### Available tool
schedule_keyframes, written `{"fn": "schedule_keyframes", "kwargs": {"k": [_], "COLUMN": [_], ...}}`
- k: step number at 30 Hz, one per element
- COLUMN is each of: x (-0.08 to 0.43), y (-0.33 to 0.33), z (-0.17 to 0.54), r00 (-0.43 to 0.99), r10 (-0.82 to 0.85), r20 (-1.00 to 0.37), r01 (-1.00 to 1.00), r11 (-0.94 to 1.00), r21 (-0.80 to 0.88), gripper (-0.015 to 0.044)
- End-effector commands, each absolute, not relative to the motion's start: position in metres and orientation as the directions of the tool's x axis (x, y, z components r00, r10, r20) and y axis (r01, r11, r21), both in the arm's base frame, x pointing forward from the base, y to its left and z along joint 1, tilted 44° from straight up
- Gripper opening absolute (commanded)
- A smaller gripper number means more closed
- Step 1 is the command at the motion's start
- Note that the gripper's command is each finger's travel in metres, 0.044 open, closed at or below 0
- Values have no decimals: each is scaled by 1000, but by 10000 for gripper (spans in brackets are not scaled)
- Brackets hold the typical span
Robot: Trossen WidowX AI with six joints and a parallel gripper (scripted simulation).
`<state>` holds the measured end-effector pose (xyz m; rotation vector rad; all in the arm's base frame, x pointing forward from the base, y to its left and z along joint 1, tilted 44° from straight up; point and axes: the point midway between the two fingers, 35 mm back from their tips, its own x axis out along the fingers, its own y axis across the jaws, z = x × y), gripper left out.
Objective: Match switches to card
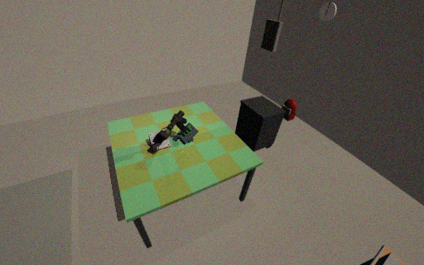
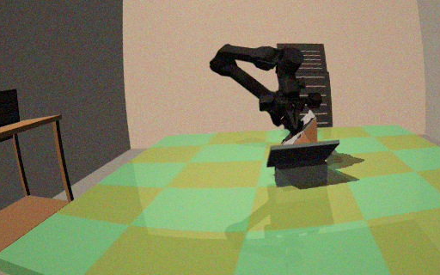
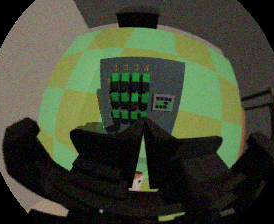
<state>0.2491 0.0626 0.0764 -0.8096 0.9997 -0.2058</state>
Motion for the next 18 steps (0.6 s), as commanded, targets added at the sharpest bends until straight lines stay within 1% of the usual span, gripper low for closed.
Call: {"fn": "schedule_keyframes", "kwargs": {"k": [1,6,8,12,16,18], "x": [246,222,217,218,236,237], "y": [66,95,98,97,81,80], "z": [80,38,32,31,11,10], "r00": [548,547,548,547,529,528], "r10": [-507,-504,-505,-506,-518,-519], "r20": [-665,-668,-667,-667,-672,-673], "r01": [-190,-192,-191,-191,-189,-189], "r11": [699,701,700,701,700,700], "r21": [-689,-686,-688,-688,-688,-688], "gripper": [0,0,0,0,0,0]}}
